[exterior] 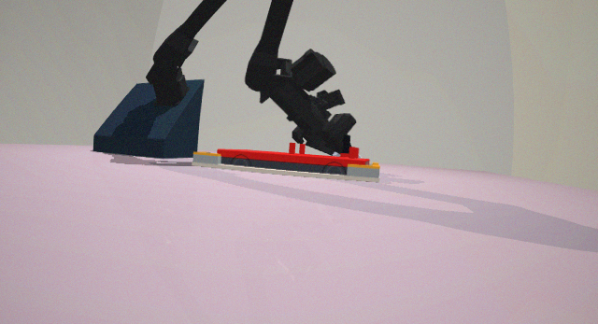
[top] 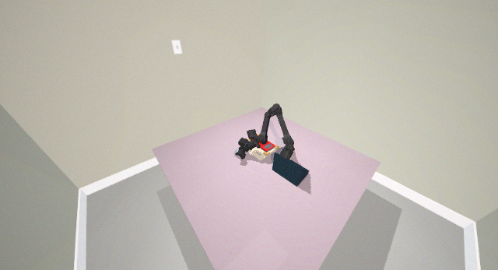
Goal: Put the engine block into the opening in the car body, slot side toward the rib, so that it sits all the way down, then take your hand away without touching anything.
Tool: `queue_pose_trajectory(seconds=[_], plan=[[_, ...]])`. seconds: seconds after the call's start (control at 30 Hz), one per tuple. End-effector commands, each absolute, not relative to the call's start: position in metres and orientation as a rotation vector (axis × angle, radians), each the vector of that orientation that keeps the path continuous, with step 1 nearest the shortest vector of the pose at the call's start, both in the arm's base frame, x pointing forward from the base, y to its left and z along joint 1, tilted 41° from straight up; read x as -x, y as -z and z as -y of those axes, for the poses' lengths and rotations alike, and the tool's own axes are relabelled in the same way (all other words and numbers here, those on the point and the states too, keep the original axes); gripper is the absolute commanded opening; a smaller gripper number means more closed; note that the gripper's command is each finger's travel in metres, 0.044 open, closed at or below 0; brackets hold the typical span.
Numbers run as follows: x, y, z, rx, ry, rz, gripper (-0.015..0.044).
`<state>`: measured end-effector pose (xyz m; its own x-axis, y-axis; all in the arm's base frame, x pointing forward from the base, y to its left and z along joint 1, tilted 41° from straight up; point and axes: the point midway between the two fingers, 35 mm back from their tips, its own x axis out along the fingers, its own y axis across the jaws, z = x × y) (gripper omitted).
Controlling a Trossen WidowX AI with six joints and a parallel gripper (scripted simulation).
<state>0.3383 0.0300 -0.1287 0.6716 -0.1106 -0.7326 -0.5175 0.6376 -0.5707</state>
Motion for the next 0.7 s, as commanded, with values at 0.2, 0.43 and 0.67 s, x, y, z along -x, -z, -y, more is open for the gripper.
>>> queue_pose_trajectory(seconds=[0.2, 0.43, 0.67], plan=[[-0.338, 0.129, -0.03, 0.867, -0.265, -0.823, 0.044], [-0.336, 0.126, -0.031, 0.868, -0.262, -0.827, 0.044], [-0.319, 0.105, -0.036, 0.868, -0.26, -0.833, 0.044]])
